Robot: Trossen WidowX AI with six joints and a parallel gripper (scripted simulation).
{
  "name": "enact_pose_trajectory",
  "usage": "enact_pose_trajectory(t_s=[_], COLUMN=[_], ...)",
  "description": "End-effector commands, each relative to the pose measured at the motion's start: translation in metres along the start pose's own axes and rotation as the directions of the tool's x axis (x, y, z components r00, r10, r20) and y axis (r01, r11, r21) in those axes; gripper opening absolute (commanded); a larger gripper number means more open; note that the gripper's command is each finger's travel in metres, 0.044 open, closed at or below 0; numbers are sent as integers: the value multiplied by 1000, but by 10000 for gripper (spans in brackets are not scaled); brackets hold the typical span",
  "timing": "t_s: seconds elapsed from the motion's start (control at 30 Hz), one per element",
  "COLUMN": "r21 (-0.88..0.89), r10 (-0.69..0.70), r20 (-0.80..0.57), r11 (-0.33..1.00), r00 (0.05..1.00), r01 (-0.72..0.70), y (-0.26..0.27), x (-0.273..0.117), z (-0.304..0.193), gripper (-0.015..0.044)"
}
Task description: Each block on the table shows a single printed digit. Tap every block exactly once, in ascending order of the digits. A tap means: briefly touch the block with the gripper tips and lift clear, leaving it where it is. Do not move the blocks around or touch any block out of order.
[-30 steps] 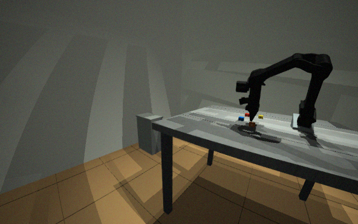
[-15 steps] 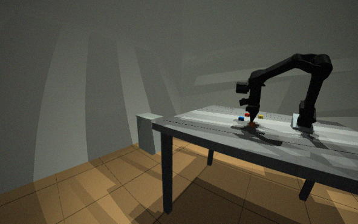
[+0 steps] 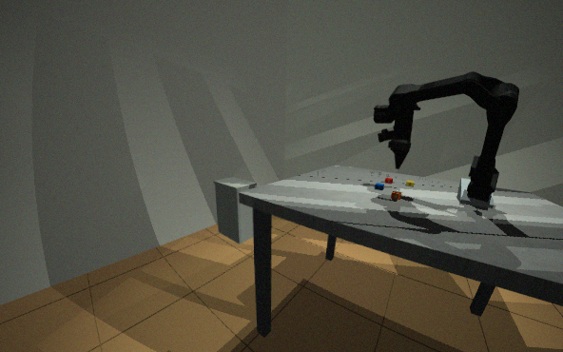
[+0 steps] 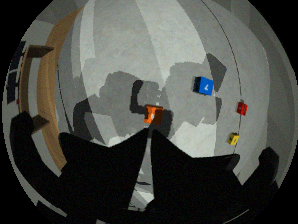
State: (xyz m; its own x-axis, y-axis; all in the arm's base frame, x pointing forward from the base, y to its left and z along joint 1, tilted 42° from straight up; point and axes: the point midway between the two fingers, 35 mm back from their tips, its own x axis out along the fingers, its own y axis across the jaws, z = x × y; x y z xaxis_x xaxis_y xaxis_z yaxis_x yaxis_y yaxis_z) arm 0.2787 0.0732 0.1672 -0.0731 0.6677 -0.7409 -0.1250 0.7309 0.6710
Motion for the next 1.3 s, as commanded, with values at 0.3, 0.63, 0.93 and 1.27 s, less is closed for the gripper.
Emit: enact_pose_trajectory(t_s=[0.3, 0.63, 0.93, 1.27], r21=[38, -1, -2, -2], r10=[-6, -5, -2, -2], r20=[-1, -6, -4, -4], r11=[999, 1000, 1000, 1000], r00=[1000, 1000, 1000, 1000], r01=[6, 5, 2, 2], y=[-54, -96, -96, -96], x=[-19, -18, 60, 69], z=[44, 70, 70, 70], gripper=[20, 20, 20, 20])
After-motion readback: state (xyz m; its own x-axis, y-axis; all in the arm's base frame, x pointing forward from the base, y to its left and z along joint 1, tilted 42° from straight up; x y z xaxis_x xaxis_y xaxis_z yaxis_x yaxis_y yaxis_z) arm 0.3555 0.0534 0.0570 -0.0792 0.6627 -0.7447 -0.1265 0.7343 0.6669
